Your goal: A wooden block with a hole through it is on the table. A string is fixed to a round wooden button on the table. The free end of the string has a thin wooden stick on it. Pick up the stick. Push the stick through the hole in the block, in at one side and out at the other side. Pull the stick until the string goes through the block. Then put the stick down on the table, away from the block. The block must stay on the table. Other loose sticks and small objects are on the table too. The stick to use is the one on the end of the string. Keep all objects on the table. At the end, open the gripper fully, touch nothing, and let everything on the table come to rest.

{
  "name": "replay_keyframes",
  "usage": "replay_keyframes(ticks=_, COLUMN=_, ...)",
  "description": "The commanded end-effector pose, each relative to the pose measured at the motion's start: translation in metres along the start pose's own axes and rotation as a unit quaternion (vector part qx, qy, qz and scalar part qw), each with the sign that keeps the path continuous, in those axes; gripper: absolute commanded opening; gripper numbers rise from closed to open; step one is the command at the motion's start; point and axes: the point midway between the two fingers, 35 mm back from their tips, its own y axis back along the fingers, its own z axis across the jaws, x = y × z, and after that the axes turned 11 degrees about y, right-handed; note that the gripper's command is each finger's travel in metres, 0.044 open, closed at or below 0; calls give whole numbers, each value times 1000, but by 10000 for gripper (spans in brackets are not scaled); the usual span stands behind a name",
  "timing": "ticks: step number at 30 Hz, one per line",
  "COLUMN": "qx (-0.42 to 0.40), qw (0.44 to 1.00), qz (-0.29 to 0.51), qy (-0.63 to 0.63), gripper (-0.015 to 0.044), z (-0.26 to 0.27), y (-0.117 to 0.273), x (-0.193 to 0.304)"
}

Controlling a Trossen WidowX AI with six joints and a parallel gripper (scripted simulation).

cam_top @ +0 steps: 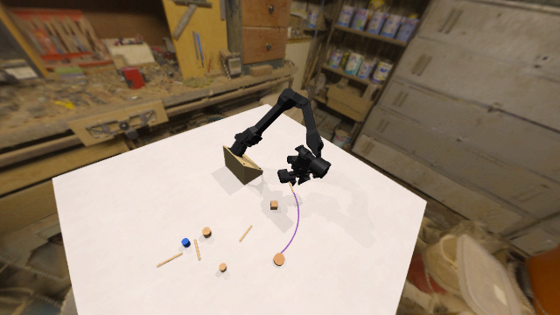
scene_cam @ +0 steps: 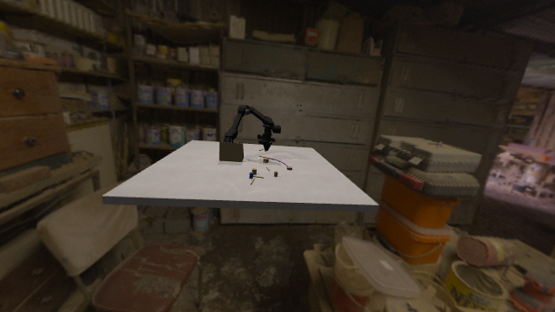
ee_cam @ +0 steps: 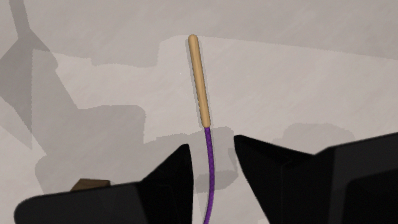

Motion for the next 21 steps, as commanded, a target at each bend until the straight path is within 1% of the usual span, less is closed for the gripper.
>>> replay_keyframes(ticks=1, qx=2, qw=1000, qz=0, qy=3, gripper=124, z=-1, y=1, x=0)
replay_keyframes(ticks=7, qx=2, qw=1000, qz=0, qy=3, gripper=124, z=-1, y=-3, x=0)
replay_keyframes(ticks=21, qx=2, qw=1000, qz=0, qy=3, gripper=124, z=-1, y=-26, x=2)
